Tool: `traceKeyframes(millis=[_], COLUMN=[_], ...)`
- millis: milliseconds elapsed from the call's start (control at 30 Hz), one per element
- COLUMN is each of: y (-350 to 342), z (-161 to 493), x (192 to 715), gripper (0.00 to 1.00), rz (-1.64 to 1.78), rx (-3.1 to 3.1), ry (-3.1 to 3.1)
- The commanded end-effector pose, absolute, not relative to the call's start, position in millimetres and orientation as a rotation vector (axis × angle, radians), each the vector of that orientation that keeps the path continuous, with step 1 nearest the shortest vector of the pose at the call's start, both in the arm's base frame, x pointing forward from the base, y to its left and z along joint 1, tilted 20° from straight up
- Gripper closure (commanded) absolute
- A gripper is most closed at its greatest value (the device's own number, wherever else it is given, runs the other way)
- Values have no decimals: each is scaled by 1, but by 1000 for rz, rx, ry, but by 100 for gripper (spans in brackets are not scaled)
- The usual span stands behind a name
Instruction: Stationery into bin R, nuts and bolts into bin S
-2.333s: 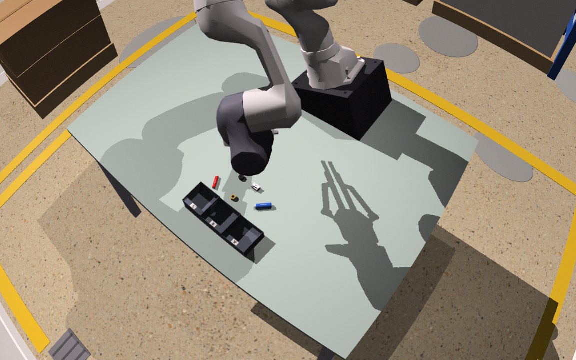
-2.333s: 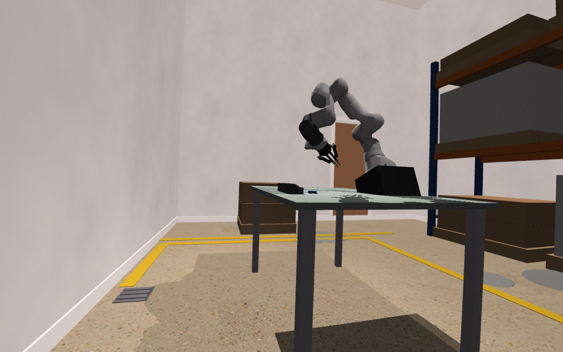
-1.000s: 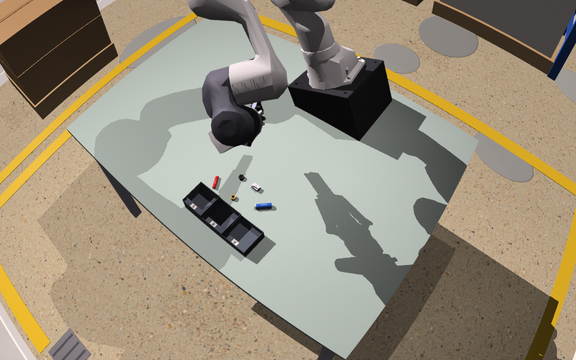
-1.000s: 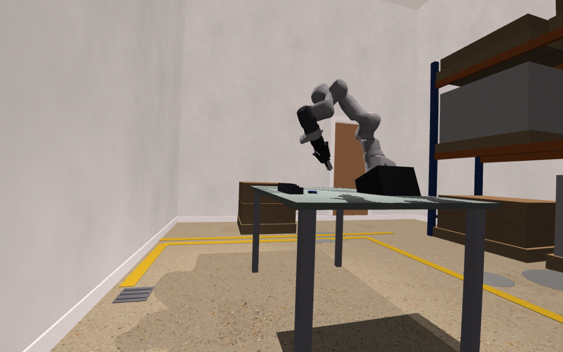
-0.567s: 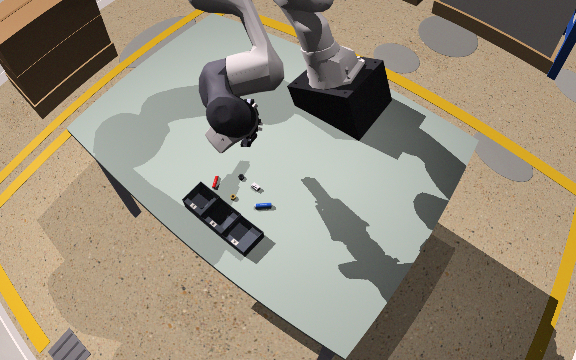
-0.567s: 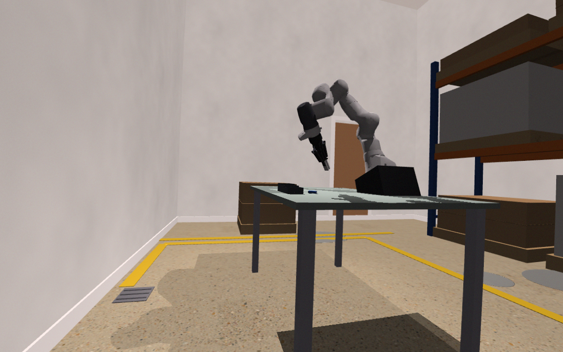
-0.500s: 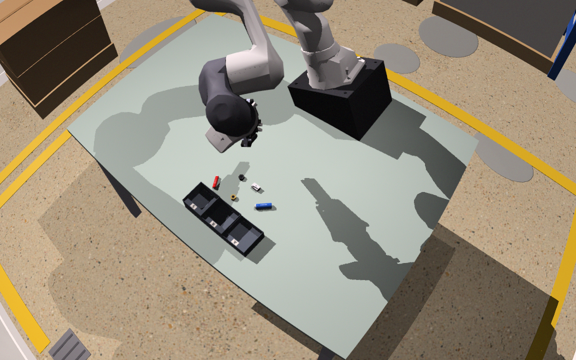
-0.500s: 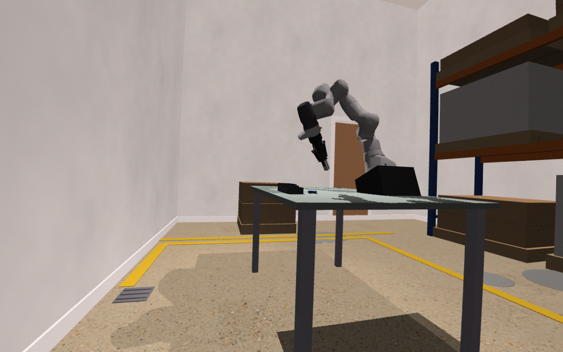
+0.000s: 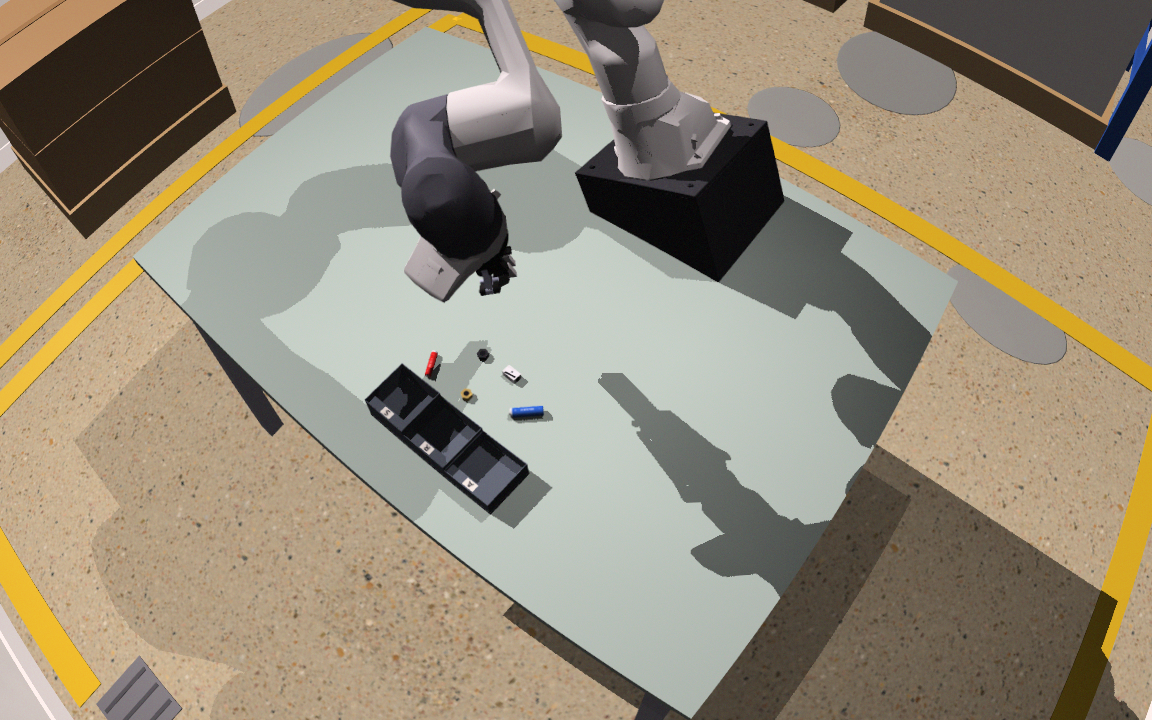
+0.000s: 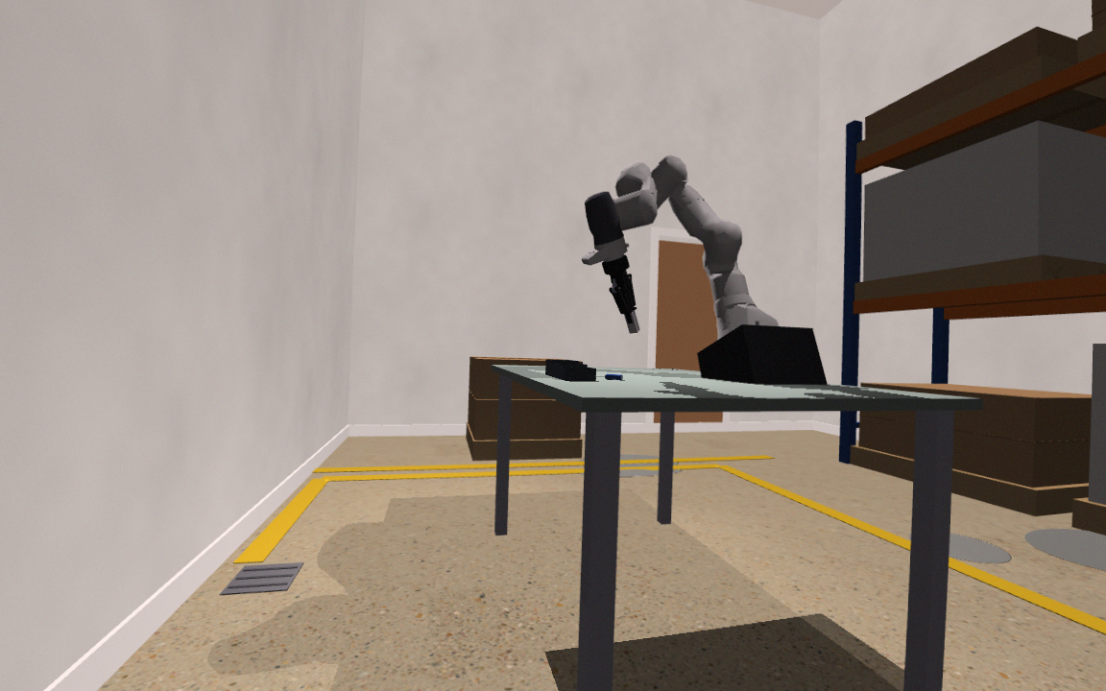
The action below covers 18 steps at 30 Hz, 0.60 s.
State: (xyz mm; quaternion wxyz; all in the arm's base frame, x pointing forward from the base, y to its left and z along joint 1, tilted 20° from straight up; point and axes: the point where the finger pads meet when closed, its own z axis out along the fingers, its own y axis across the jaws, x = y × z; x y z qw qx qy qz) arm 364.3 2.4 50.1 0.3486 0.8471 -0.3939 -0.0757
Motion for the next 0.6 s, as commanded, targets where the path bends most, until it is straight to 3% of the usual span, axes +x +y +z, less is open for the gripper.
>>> traceKeyframes(millis=[0,567], y=[6,19], z=[49,58], x=[374,407], gripper=[95,95], rz=[-228,-180], rx=[2323,2529], ry=[-872,-624])
